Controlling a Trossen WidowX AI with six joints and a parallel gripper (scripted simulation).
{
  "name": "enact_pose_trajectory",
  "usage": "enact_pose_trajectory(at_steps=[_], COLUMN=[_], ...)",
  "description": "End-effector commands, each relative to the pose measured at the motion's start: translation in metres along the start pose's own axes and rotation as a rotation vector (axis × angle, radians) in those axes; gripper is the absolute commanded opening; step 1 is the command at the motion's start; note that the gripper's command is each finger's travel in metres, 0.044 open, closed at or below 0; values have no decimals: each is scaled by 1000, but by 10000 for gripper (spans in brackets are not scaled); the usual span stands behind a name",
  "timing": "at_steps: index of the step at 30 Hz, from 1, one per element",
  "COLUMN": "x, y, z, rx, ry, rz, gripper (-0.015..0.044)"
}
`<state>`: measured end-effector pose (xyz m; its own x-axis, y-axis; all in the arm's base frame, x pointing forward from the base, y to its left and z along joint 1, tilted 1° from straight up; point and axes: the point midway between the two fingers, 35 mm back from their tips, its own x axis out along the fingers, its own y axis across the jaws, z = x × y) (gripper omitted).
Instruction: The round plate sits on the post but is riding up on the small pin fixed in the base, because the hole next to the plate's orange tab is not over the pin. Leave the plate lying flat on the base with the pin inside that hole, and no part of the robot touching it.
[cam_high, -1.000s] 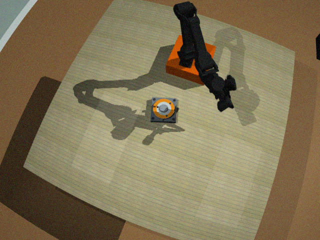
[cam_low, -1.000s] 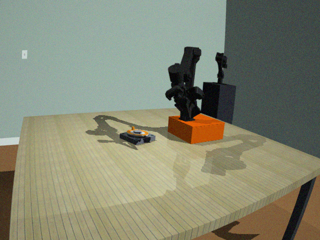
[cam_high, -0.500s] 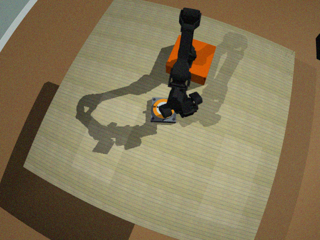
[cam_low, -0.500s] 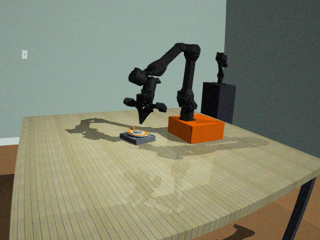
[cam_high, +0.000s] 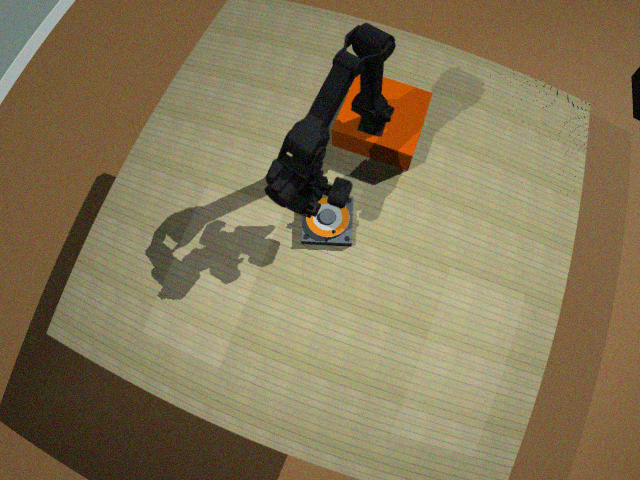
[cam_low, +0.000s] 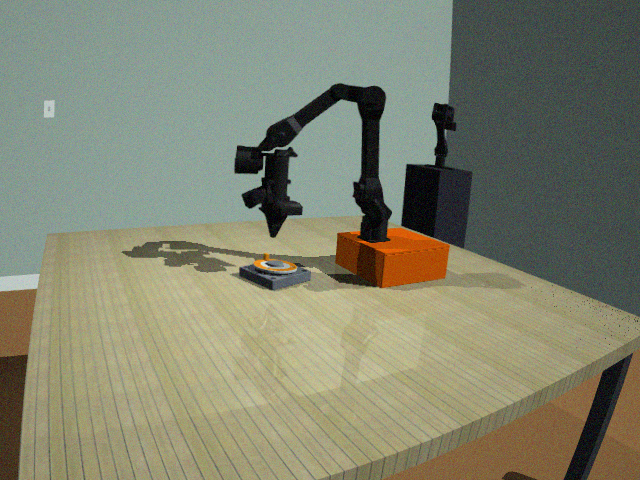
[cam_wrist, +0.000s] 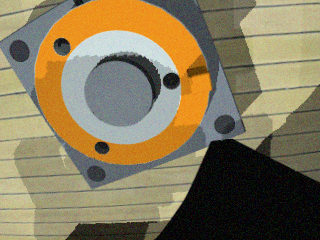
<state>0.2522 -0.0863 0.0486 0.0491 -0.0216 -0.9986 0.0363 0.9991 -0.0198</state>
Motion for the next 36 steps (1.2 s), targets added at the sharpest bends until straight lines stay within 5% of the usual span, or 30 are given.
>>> enact_pose_trajectory(at_steps=[1, 9, 36], x=[4, 47, 49], y=[-2, -2, -1], z=[1, -1, 28], rx=[14, 14, 14], ry=[10, 10, 8], rz=[-4, -4, -4], gripper=[0, 0, 0])
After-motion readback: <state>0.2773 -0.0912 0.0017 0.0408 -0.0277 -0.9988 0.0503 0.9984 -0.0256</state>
